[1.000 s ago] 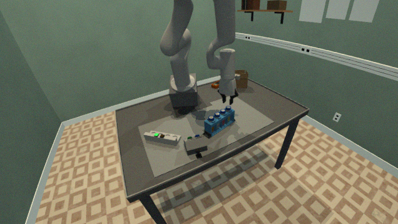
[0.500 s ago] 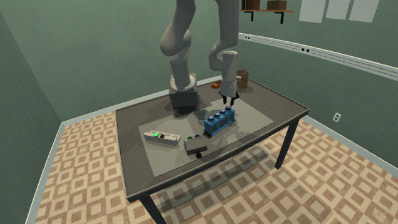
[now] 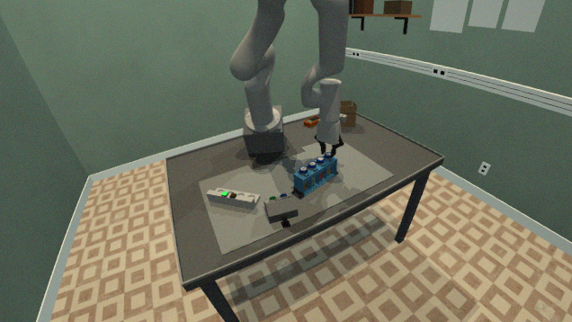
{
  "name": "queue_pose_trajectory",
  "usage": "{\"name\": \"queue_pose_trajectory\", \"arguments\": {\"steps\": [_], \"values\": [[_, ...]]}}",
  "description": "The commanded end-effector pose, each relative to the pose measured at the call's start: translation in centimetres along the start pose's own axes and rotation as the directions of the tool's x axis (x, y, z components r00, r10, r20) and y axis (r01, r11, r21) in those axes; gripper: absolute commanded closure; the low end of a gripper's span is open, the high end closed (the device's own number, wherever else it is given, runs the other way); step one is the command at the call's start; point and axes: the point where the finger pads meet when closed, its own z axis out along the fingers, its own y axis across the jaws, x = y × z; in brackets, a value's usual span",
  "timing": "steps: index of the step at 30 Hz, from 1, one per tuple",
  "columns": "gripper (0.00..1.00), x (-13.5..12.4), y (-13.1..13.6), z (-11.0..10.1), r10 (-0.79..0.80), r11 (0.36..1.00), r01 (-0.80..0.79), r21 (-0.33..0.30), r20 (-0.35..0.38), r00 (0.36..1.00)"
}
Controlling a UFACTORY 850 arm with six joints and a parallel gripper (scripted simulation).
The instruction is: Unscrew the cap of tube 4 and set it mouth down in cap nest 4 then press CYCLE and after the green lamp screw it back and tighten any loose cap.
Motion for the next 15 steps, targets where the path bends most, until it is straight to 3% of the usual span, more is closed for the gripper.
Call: {"name": "queue_pose_trajectory", "arguments": {"steps": [1, 15], "values": [[0.54, 0.0, 0.05, 0.03, 0.0, 1.0, 0.0, -0.003, 0.0, 1.0], [0.54, 0.0, 0.04, 0.63, 0.0, 1.0, 0.0, -0.003, 0.0, 1.0]]}}
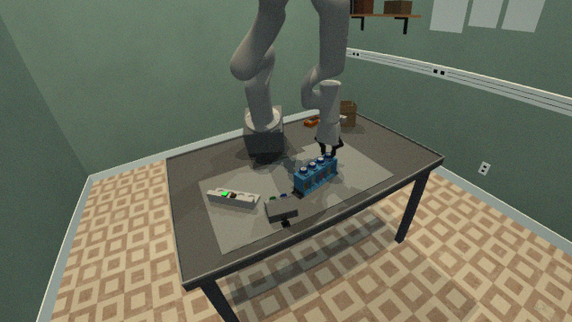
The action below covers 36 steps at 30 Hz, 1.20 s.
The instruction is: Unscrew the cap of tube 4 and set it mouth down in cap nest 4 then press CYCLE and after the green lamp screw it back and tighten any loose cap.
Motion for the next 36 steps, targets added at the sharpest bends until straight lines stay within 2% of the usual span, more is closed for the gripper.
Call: {"name": "queue_pose_trajectory", "arguments": {"steps": [1, 13, 14, 28, 36], "values": [[0.54, 0.0, 0.06, 0.15, 0.0, 1.0, 0.0, -0.001, 0.0, 1.0], [0.54, 0.0, 0.05, 0.5, 0.0, 1.0, 0.0, -0.001, 0.0, 1.0], [1.0, 0.0, 0.05, 0.5, 0.0, 1.0, 0.0, -0.001, 0.0, 1.0], [1.0, 0.0, 0.05, 0.51, 0.0, 1.0, 0.0, -0.001, 0.0, 1.0], [1.0, 0.0, 0.06, 0.5, 0.12, 0.993, -0.12, -0.001, 0.0, 0.993]]}}
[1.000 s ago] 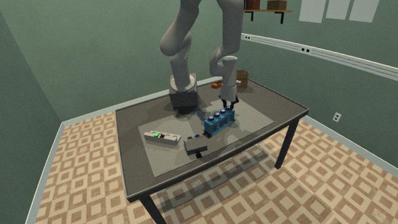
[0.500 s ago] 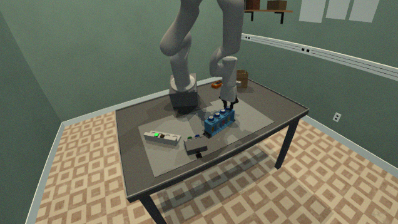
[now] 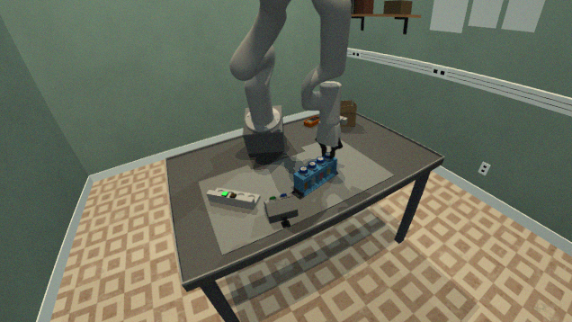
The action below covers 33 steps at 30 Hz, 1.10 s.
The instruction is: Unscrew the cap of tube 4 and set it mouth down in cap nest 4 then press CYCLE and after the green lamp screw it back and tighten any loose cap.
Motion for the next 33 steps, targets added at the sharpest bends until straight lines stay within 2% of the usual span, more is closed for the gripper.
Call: {"name": "queue_pose_trajectory", "arguments": {"steps": [1, 13, 20, 25, 26, 33], "values": [[1.0, 0.0, 0.04, -0.02, 0.08, 0.997, -0.08, -0.003, -0.001, 0.997], [1.0, 0.0, 0.04, -0.02, 0.315, 0.949, -0.315, -0.003, -0.002, 0.949], [1.0, 0.0, 0.04, -0.02, 0.408, 0.913, -0.408, -0.003, -0.002, 0.913], [1.0, 0.0, 0.04, -0.02, 0.416, 0.909, -0.416, -0.003, -0.002, 0.909], [0.54, 0.0, 0.04, -0.02, 0.416, 0.909, -0.416, -0.003, -0.002, 0.909], [0.54, 0.0, 0.04, -0.02, 0.416, 0.909, -0.416, -0.003, -0.002, 0.909]]}}
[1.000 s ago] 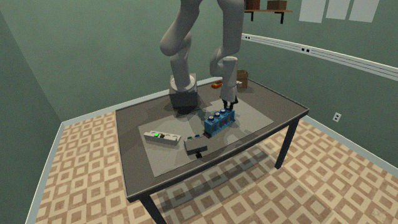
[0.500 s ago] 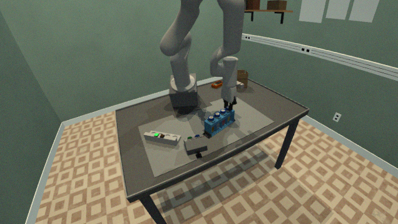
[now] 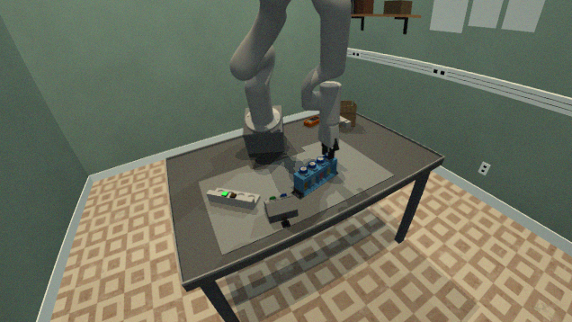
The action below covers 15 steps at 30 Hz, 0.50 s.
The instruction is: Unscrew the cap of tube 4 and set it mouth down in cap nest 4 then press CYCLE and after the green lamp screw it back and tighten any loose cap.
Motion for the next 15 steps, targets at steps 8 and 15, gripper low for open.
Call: {"name": "queue_pose_trajectory", "arguments": {"steps": [8, 15], "values": [[0.54, 0.0, 0.1, -0.9, 0.001, 1.0, -0.001, -0.004, -0.003, 1.0], [0.54, 0.0, 0.1, -2.7, 0.001, 1.0, -0.001, -0.004, -0.003, 1.0]]}}
